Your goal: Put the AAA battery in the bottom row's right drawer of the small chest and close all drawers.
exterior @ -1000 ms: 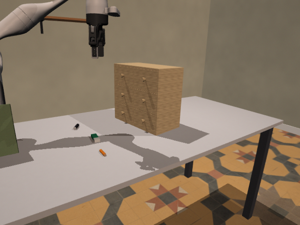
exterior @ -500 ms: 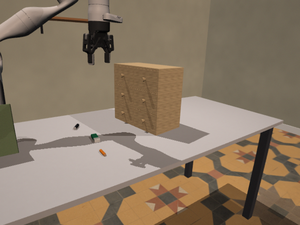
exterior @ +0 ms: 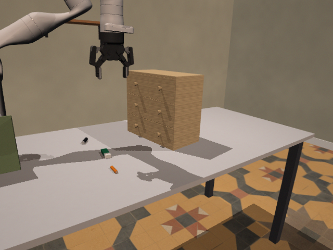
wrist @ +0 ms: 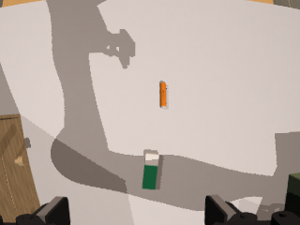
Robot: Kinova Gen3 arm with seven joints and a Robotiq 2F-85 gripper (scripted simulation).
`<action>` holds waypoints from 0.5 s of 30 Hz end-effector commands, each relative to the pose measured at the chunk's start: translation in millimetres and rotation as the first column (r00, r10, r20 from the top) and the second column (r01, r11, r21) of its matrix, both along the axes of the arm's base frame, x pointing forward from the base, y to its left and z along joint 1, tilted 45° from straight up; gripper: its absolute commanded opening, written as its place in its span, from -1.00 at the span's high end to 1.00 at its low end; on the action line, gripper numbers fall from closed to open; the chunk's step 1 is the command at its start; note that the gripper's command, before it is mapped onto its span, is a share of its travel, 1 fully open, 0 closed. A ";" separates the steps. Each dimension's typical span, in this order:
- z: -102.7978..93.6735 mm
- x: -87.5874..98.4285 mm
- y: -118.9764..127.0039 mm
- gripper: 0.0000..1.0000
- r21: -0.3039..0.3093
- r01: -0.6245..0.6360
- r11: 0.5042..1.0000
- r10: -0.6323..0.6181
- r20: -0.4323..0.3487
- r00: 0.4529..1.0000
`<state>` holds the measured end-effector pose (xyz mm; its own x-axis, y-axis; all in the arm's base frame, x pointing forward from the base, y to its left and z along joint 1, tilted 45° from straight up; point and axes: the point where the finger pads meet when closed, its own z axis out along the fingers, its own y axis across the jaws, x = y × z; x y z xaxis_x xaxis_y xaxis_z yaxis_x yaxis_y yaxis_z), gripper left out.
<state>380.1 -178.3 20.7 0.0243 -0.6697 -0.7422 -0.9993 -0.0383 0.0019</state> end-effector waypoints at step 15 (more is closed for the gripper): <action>-19.8 4.7 21.3 -1.00 -0.094 0.332 0.939 -0.342 -0.379 0.860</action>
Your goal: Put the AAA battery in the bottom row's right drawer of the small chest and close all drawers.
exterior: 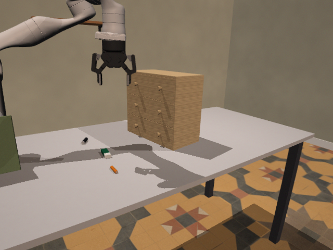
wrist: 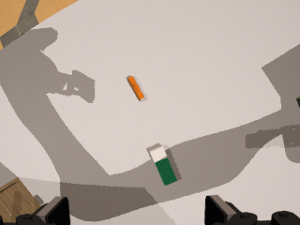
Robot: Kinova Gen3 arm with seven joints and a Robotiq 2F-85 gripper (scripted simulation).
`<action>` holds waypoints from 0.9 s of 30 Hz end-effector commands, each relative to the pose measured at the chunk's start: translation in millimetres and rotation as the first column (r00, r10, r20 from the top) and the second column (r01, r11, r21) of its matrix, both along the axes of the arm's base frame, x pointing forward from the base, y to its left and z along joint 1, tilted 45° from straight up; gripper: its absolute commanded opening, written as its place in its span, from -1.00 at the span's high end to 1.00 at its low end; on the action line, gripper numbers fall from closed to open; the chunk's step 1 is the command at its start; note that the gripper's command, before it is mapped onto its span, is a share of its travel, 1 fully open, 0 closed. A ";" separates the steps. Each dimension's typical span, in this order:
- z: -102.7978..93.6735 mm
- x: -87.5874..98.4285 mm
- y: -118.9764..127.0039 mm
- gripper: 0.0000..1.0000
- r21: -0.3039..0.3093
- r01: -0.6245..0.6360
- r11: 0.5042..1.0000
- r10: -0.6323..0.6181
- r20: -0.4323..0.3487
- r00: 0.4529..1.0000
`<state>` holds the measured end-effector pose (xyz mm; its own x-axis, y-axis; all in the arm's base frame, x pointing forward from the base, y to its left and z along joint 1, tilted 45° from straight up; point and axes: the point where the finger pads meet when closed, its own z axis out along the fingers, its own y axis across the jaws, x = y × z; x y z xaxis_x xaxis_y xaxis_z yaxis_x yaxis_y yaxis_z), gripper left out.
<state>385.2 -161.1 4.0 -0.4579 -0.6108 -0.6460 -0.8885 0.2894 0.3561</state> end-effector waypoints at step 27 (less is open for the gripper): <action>-24.4 6.4 22.6 -1.00 -0.172 0.435 0.884 -0.462 -0.466 0.754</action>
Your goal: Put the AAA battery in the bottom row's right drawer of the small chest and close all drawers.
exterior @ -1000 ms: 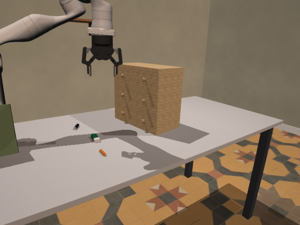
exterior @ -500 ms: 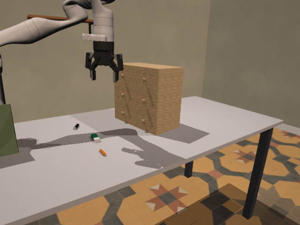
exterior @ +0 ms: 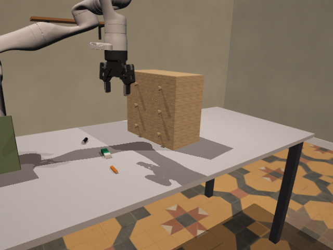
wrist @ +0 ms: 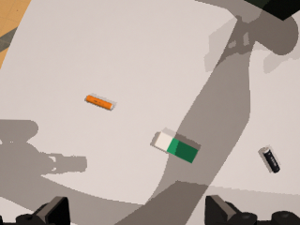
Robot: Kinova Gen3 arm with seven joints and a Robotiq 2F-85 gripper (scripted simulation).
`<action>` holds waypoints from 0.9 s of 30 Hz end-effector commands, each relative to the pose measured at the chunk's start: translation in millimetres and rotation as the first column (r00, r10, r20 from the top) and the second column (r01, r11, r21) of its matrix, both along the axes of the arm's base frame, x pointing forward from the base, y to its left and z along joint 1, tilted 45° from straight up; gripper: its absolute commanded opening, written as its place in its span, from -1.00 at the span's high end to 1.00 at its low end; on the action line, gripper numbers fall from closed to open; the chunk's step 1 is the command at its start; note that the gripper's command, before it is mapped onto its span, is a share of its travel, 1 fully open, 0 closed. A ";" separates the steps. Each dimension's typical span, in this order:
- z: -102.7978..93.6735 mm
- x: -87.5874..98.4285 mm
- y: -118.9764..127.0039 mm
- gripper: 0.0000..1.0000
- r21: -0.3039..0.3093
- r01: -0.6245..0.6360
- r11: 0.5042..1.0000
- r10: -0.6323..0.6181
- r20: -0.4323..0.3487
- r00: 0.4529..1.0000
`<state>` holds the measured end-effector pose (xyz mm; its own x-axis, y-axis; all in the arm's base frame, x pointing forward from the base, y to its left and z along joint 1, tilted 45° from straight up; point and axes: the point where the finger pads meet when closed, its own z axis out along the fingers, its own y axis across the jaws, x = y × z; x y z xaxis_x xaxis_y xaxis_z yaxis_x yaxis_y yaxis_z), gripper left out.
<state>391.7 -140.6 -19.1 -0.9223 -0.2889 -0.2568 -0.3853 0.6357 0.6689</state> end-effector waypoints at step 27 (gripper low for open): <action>-7.3 1.8 6.7 -1.00 -0.032 0.143 0.989 -0.147 -0.149 0.978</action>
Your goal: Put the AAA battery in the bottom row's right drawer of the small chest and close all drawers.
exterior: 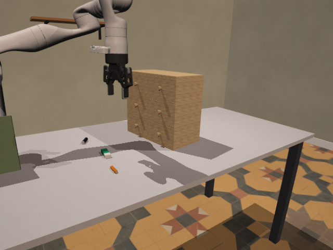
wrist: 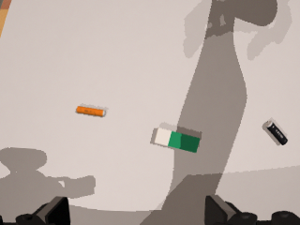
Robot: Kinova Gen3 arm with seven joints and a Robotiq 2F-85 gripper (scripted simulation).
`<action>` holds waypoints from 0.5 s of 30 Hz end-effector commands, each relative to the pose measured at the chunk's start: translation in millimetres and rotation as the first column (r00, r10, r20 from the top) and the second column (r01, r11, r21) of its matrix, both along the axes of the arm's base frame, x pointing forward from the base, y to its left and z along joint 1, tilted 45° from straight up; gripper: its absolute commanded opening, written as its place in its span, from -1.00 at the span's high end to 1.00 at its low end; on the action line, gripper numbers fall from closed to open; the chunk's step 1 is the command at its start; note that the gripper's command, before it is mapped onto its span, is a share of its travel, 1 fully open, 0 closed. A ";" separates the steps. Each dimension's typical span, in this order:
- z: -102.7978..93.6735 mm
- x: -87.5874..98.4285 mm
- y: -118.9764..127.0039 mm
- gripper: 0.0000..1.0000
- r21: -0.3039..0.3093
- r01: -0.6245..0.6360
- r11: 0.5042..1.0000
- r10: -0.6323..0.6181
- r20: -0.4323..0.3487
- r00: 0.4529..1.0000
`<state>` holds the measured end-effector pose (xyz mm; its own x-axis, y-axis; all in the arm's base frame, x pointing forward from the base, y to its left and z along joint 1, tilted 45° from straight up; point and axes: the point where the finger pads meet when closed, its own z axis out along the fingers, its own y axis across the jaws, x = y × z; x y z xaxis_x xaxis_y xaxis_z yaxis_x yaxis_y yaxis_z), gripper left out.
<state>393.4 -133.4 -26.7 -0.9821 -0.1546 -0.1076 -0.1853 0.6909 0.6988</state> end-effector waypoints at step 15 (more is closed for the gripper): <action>0.1 0.4 -0.2 -1.00 -0.001 0.006 1.000 -0.006 -0.001 1.000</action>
<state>393.6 -132.9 -27.1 -0.9829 -0.1510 -0.1050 -0.1810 0.6918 0.6991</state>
